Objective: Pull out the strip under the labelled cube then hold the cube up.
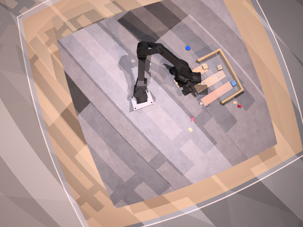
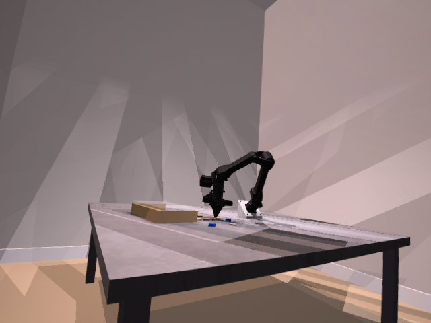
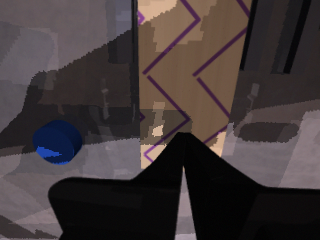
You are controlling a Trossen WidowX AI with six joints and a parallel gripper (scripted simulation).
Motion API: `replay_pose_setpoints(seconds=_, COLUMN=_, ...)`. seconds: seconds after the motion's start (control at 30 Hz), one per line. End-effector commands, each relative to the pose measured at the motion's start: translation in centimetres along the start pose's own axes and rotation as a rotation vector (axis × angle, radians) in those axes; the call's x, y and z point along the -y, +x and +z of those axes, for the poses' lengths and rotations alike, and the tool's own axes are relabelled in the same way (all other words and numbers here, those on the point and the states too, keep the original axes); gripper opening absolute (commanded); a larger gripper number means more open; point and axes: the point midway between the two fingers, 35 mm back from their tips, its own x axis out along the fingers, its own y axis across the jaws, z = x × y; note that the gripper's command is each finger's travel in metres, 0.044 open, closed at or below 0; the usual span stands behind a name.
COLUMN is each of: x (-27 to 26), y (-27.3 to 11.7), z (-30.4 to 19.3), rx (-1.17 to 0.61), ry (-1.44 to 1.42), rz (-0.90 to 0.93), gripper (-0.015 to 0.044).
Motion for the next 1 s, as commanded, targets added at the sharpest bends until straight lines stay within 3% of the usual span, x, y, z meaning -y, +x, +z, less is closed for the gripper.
replay_pose_setpoints(seconds=0.0, x=0.0, y=0.4, z=-1.2, rx=-0.023, ry=0.005, rz=0.002, gripper=0.0)
replay_pose_setpoints(seconds=0.97, x=-0.1, y=0.3, z=-5.7, rx=-0.024, ry=0.007, rz=0.002, gripper=0.0)
